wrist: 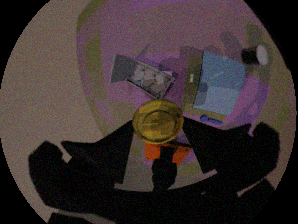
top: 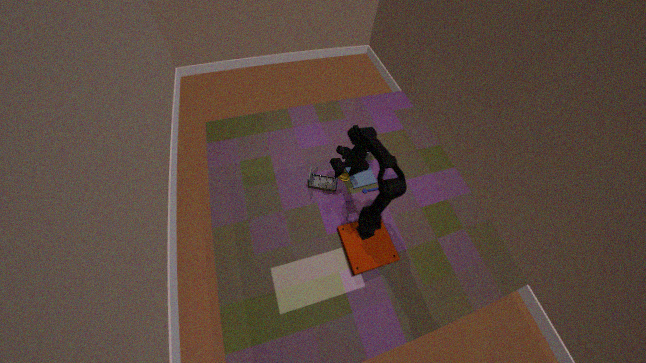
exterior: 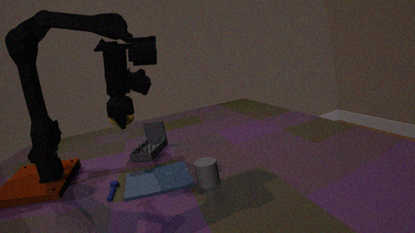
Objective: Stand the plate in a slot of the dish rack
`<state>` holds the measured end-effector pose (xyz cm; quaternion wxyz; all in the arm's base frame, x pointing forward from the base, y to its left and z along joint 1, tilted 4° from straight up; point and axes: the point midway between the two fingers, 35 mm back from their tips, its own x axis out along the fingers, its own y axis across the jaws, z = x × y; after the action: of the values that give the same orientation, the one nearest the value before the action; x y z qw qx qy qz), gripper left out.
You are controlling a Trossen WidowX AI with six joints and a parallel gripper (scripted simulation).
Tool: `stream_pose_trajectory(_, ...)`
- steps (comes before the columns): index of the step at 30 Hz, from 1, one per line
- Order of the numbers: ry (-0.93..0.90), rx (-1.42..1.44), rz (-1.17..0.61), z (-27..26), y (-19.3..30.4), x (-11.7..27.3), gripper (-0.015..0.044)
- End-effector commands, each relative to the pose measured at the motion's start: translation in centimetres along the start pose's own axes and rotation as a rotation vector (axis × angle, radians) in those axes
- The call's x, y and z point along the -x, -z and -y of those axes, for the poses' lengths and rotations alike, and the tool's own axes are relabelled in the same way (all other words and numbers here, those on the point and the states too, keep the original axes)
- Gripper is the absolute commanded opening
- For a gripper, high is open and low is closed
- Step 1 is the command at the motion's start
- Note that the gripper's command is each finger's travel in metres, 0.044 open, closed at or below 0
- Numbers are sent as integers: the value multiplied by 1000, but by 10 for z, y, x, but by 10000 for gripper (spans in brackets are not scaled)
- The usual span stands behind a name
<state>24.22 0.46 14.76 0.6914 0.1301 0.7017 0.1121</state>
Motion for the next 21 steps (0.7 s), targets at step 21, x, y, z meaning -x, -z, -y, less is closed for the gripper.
stream_pose_trajectory(21,-369,461,170,8,-5,-37,0)
